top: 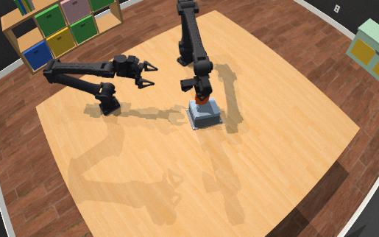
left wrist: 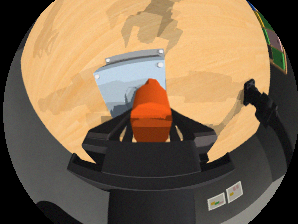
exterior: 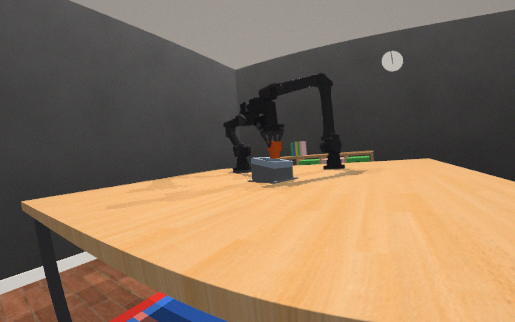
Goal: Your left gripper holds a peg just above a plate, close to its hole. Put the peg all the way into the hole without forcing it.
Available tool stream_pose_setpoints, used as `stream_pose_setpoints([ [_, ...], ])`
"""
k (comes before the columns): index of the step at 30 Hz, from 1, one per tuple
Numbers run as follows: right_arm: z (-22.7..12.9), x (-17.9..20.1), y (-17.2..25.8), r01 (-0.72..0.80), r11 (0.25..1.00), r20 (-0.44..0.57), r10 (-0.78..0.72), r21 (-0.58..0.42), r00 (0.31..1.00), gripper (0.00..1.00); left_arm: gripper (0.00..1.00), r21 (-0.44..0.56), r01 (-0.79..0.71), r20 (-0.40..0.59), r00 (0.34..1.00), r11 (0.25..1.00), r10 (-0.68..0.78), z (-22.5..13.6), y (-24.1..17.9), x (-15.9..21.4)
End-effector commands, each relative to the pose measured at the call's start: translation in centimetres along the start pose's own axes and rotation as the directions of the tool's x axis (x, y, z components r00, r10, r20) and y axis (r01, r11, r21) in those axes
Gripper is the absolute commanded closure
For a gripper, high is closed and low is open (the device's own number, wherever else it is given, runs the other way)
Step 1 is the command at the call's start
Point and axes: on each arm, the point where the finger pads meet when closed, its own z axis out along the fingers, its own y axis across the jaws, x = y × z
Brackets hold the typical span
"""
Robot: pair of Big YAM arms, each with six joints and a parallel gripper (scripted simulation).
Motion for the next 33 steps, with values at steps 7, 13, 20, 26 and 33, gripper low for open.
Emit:
stream_pose_setpoints([
  [7,0.0,-1.8,0.0,-0.001,1.0,0.03,0.001,0.002,1.0,0.0,0.6,-0.1,0.0,0.001,1.0,0.995,0.0,-6.0,1.8,0.0],
  [13,0.0,-1.8,0.0,-0.001,1.0,0.03,0.001,0.002,1.0,0.0,0.6,-0.093,0.037,0.01,0.999,0.995,-0.036,-4.5,2.9,0.7],
  [20,0.0,-1.8,0.0,-0.001,1.0,0.03,0.001,0.002,1.0,0.0,0.6,-0.13,0.094,0.041,0.995,0.987,-0.09,-3.8,4.6,1.8],
  [26,0.0,-1.8,0.0,-0.001,1.0,0.03,0.001,0.002,1.0,0.0,0.6,-0.156,0.112,0.069,0.992,0.981,-0.102,-3.3,5.7,2.6],
  [33,0.0,-1.8,0.0,-0.001,1.0,0.03,0.001,0.002,1.0,0.0,0.6,-0.174,0.101,0.067,0.994,0.98,-0.09,-4.2,5.6,2.1],
])
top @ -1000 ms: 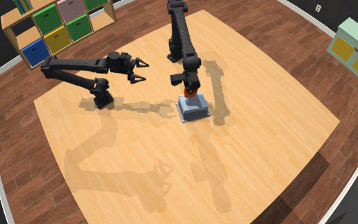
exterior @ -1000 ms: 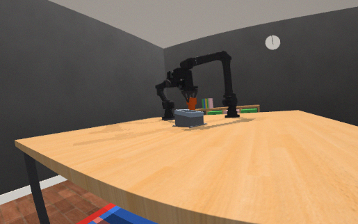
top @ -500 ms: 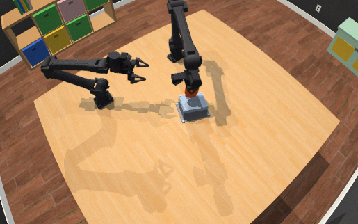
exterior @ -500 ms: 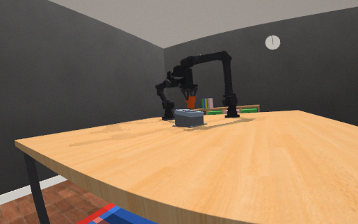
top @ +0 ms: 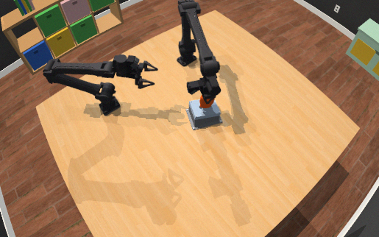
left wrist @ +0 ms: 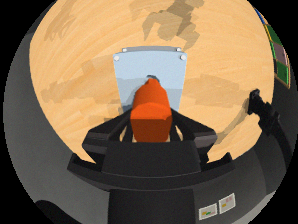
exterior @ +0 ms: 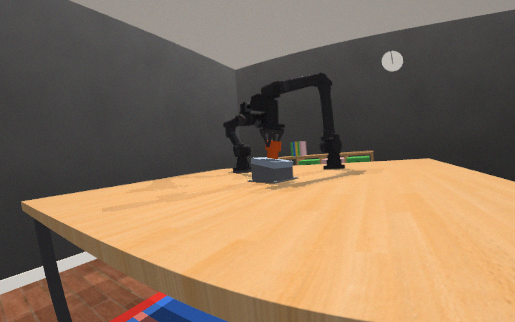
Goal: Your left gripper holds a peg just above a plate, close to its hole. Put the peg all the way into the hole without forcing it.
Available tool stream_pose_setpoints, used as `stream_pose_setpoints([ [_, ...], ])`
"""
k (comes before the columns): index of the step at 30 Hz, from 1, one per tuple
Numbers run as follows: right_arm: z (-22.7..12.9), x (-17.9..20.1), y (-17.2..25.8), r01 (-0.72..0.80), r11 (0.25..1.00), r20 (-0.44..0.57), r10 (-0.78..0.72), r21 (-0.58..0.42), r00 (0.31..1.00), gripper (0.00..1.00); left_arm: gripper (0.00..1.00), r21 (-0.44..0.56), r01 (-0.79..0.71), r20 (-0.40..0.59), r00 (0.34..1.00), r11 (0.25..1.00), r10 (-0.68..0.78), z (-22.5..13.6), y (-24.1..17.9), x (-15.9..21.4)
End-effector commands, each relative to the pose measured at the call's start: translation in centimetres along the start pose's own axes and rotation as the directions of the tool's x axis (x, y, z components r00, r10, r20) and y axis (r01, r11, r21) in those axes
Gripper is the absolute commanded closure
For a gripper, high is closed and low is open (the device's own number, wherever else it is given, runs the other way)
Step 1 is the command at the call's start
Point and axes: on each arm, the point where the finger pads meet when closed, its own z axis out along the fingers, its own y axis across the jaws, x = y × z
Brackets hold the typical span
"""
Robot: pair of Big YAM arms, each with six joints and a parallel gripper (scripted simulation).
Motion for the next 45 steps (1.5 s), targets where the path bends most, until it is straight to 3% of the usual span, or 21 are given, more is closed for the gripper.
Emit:
stream_pose_setpoints([
  [1,0.0,-1.8,0.0,-0.001,1.0,0.03,0.001,0.002,1.0,0.0,0.6,-0.111,0.002,0.007,1.0,0.994,-0.001,-3.8,3.4,-0.6],
  [6,0.0,-1.8,0.0,-0.001,1.0,0.03,0.001,0.002,1.0,0.0,0.6,-0.043,0.017,0.005,1.0,0.999,-0.017,-2.4,3.1,-1.3],
  [19,0.0,-1.8,0.0,-0.001,1.0,0.03,0.001,0.002,1.0,0.0,0.6,-0.084,0.008,0.004,1.0,0.996,-0.007,-2.9,2.2,-0.6],
  [36,0.0,-1.8,0.0,-0.001,1.0,0.03,0.001,0.002,1.0,0.0,0.6,-0.063,0.007,0.003,1.0,0.998,-0.007,-2.8,2.2,-0.5],
  [40,0.0,-1.8,0.0,-0.001,1.0,0.03,0.001,0.002,1.0,0.0,0.6,-0.026,0.009,0.002,1.0,1.0,-0.009,-1.1,1.6,-0.2],
  [45,0.0,-1.8,0.0,-0.001,1.0,0.03,0.001,0.002,1.0,0.0,0.6,-0.052,0.013,0.004,1.0,0.999,-0.013,-0.8,1.7,-0.6],
])
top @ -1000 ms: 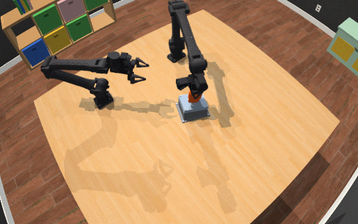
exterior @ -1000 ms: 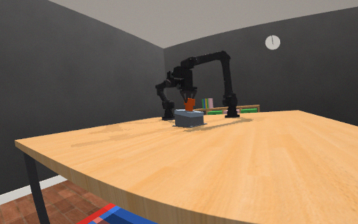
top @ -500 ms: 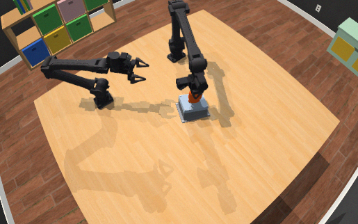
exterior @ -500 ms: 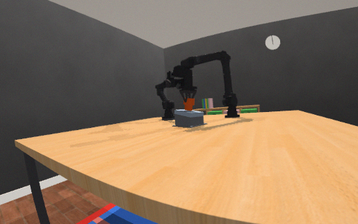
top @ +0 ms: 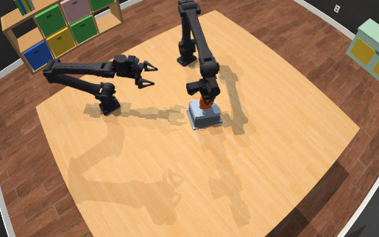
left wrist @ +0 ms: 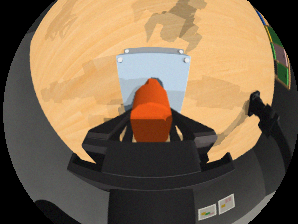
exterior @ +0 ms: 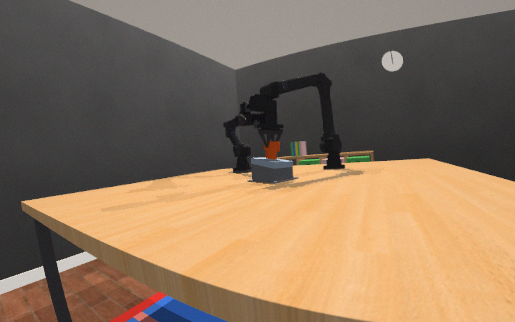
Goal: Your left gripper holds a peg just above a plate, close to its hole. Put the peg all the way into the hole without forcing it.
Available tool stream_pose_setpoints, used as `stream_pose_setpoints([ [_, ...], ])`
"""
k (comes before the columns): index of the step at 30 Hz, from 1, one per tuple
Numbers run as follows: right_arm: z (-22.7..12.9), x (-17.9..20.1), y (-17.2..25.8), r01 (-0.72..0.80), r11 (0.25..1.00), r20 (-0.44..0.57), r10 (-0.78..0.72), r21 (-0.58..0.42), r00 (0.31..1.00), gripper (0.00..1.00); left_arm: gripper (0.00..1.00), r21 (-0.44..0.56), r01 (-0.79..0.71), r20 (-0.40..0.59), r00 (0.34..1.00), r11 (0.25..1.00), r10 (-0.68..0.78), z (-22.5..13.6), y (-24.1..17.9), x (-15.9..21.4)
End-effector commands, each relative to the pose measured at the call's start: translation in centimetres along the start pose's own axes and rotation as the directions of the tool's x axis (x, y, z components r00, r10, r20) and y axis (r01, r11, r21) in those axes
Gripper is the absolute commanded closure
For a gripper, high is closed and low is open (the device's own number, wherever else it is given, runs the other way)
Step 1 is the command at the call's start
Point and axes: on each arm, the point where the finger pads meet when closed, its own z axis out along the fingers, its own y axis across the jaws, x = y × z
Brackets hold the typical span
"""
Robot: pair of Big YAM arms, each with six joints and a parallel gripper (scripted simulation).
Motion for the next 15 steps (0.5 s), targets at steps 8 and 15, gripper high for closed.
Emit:
stream_pose_setpoints([
  [8,0.0,-1.8,0.0,-0.001,1.0,0.03,0.001,0.002,1.0,0.0,0.6,-0.062,-0.005,0.003,1.0,0.998,0.005,-3.0,1.7,-0.2],
  [15,0.0,-1.8,0.0,-0.001,1.0,0.03,0.001,0.002,1.0,0.0,0.6,-0.026,0.002,0.002,1.0,1.0,-0.002,-1.6,1.8,0.1],
])
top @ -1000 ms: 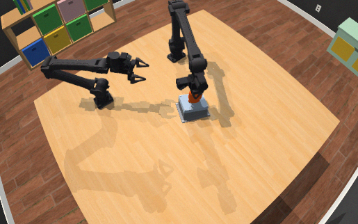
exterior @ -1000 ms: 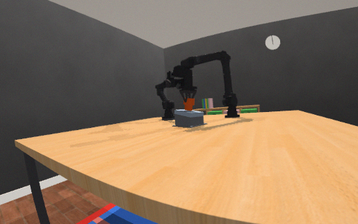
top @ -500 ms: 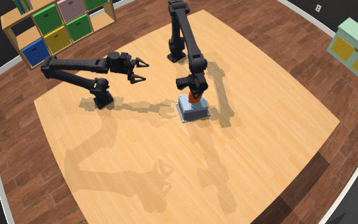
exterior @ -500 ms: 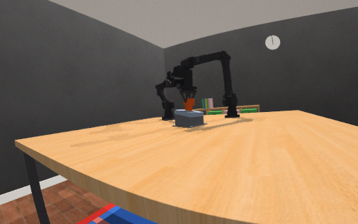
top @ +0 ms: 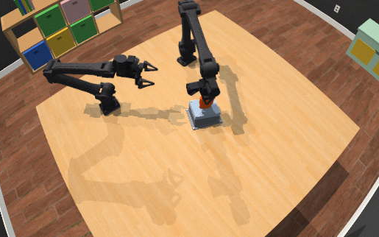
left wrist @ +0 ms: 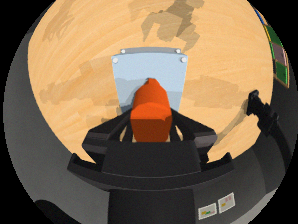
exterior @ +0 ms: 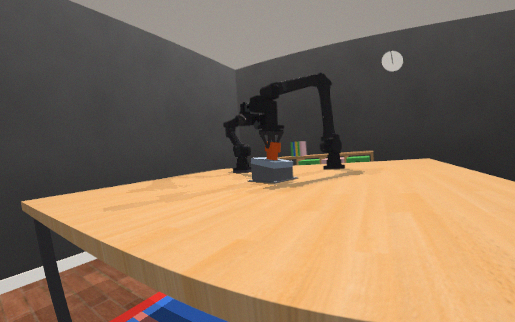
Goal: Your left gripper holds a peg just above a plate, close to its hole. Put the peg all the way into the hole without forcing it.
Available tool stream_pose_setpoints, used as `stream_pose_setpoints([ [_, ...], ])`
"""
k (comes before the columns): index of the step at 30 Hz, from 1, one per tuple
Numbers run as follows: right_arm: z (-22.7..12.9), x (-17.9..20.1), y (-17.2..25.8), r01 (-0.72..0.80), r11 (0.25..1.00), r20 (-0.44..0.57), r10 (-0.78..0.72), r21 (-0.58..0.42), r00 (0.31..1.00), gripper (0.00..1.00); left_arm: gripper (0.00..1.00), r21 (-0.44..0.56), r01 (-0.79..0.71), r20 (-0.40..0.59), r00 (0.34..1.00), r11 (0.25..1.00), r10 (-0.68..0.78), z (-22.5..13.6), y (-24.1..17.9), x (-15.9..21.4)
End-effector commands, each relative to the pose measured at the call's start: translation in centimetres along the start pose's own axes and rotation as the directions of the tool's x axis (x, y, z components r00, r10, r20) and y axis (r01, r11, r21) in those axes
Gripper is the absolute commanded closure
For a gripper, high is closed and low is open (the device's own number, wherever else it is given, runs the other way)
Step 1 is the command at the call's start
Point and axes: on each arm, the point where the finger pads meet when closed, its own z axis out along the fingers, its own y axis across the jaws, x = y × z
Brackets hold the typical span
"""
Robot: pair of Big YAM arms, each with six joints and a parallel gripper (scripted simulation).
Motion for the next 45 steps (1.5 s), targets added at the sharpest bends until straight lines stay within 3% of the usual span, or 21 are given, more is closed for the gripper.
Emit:
stream_pose_setpoints([
  [1,0.0,-1.8,0.0,-0.001,1.0,0.03,0.001,0.002,1.0,0.0,0.6,-0.064,-0.001,0.003,1.0,0.998,0.001,-2.3,2.5,0.0],
  [17,0.0,-1.8,0.0,-0.001,1.0,0.03,0.001,0.002,1.0,0.0,0.6,-0.073,-0.008,0.003,1.0,0.997,0.008,-2.9,2.1,0.2],
  [20,0.0,-1.8,0.0,-0.001,1.0,0.03,0.001,0.002,1.0,0.0,0.6,-0.034,0.006,0.002,1.0,0.999,-0.006,-1.1,1.6,0.3],
  [27,0.0,-1.8,0.0,-0.001,1.0,0.03,0.001,0.002,1.0,0.0,0.6,-0.067,0.005,0.004,1.0,0.998,-0.004,-1.1,1.6,-0.2],
  [35,0.0,-1.8,0.0,-0.001,1.0,0.03,0.001,0.002,1.0,0.0,0.6,-0.015,-0.001,0.001,1.0,1.0,0.001,2.9,0.2,-0.7],
  [38,0.0,-1.8,0.0,-0.001,1.0,0.03,0.001,0.002,1.0,0.0,0.6,-0.066,-0.016,0.002,1.0,0.998,0.016,-2.0,2.0,-0.2],
  [45,0.0,-1.8,0.0,-0.001,1.0,0.03,0.001,0.002,1.0,0.0,0.6,-0.065,-0.01,0.002,1.0,0.998,0.011,-2.5,2.1,0.2],
])
